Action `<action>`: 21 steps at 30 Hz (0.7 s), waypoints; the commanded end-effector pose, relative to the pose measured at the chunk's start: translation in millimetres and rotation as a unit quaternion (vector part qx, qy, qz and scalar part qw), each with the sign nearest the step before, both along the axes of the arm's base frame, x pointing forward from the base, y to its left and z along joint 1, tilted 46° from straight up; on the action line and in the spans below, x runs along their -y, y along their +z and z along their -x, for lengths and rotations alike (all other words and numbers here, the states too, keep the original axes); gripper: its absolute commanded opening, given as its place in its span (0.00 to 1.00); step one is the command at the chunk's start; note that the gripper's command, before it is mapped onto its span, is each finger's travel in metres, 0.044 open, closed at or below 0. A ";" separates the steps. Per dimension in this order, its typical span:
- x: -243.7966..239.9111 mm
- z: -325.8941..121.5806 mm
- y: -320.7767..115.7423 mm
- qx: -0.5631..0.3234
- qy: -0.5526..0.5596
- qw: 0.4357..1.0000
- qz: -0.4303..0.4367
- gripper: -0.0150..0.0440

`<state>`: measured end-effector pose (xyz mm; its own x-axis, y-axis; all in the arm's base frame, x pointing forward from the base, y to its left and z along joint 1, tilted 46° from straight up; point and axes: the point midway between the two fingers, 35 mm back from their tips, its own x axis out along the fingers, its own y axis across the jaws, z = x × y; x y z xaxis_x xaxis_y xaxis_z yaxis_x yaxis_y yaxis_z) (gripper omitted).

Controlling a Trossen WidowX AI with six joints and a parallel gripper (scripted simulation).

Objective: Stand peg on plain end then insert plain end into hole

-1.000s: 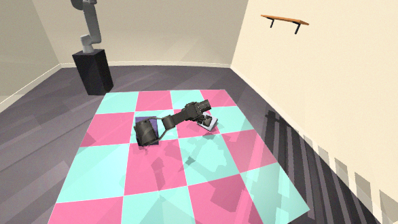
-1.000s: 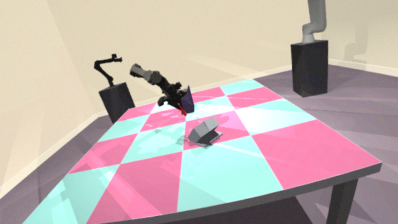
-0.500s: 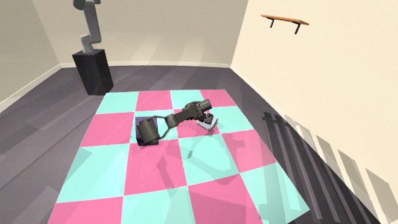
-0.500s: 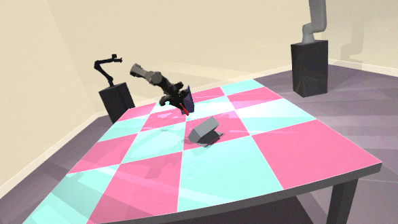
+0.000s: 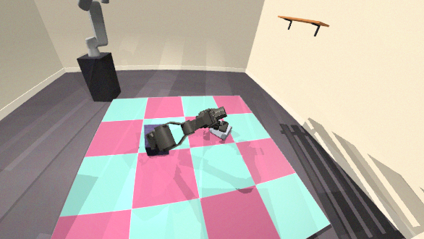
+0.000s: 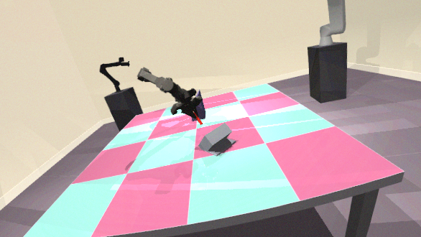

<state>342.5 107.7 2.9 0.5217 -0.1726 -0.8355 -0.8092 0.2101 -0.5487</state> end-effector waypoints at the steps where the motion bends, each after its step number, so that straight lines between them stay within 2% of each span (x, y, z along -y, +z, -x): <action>1: -1.6 -4.0 -3.9 0.001 0.006 1.000 -0.002 0.25; 21: -2.2 -19.2 -24.1 0.007 0.018 1.000 -0.005 0.25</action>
<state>359.0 108.9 -18.0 0.5356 -0.1537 -0.8303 -0.8078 0.1932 -0.5569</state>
